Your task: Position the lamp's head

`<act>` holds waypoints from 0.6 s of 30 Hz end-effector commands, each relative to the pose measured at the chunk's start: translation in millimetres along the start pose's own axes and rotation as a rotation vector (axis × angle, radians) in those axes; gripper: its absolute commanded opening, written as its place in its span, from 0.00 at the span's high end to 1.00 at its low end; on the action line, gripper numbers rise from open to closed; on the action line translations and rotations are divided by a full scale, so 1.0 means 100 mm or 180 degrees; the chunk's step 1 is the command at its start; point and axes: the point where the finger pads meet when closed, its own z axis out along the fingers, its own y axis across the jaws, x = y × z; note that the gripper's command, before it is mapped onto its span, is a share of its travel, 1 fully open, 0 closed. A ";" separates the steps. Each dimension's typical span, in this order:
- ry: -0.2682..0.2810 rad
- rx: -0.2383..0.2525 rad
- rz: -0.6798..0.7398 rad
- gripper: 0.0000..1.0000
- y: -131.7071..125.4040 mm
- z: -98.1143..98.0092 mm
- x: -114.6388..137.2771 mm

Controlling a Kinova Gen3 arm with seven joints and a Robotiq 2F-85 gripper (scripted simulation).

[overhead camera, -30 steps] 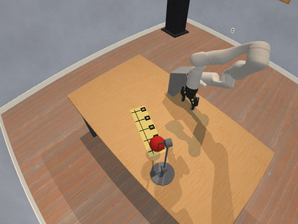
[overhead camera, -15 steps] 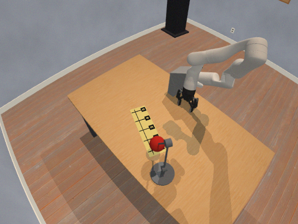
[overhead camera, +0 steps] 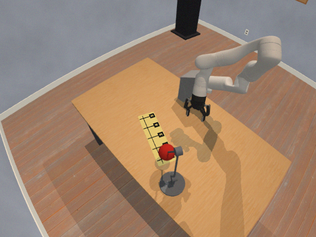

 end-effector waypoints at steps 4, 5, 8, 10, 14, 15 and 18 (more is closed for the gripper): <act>-0.0127 -0.0127 -0.0278 0.00 0.08 -0.02 -0.18; -0.0143 -0.0148 -0.0331 0.00 0.10 -0.02 -0.20; -0.0192 -0.0213 -0.0489 0.00 0.15 -0.03 -0.28; -0.0224 -0.0256 -0.0594 0.00 0.19 -0.03 -0.33; -0.0288 -0.0342 -0.0805 0.00 0.26 -0.04 -0.44; -0.0288 -0.0342 -0.0805 0.00 0.26 -0.04 -0.44; -0.0320 -0.0386 -0.0909 0.00 0.31 -0.05 -0.48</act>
